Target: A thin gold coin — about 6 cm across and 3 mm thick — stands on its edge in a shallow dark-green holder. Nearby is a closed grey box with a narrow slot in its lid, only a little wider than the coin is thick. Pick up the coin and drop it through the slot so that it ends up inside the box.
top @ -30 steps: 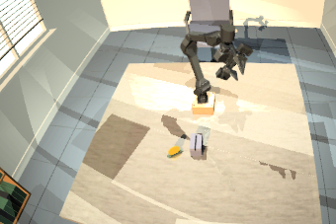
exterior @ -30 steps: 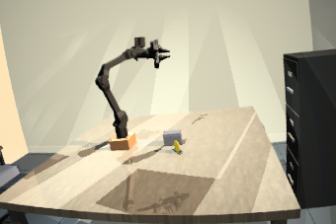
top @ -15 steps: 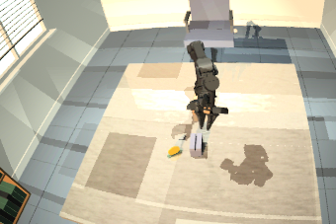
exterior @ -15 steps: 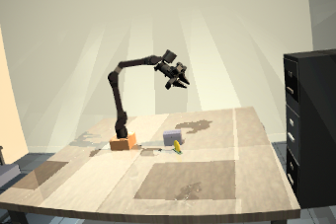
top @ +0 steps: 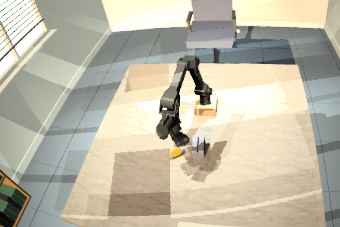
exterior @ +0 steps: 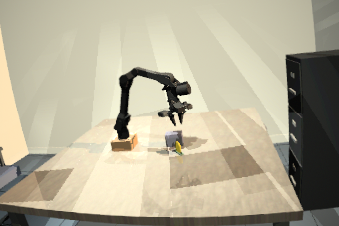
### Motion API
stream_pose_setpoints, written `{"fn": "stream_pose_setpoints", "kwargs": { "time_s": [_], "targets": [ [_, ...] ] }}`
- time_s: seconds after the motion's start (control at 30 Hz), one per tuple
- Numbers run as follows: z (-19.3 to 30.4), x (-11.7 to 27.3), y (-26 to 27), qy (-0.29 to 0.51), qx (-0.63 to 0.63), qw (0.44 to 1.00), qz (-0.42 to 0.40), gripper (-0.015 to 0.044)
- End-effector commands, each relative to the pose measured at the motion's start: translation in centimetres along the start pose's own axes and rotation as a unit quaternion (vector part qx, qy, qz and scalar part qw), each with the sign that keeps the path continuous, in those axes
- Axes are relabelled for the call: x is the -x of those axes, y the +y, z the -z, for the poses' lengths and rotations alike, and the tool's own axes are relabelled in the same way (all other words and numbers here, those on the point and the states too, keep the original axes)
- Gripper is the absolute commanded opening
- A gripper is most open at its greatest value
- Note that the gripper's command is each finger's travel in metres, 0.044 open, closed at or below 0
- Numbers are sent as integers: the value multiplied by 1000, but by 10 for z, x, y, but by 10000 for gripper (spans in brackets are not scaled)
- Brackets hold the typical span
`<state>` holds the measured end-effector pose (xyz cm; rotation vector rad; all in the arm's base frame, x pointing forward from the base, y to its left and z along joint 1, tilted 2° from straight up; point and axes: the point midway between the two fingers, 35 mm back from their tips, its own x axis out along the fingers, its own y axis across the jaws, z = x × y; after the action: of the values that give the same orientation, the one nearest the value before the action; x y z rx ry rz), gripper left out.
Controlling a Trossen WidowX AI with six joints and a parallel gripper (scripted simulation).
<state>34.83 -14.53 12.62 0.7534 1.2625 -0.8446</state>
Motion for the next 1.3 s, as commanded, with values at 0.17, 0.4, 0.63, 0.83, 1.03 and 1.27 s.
{"fn": "stream_pose_setpoints", "kwargs": {
  "time_s": [0.17,0.4,0.63,0.83,1.03,1.27],
  "targets": [
    [-2,-19,-25,57,-24,998,18,161],
    [0,-54,-26,57,-24,998,18,161],
    [0,-69,-26,57,-24,998,18,161],
    [0,-70,-26,57,-24,998,18,161],
    [1,-79,-26,57,-24,998,19,161],
    [2,-90,-27,58,-23,998,20,161]
  ]
}}
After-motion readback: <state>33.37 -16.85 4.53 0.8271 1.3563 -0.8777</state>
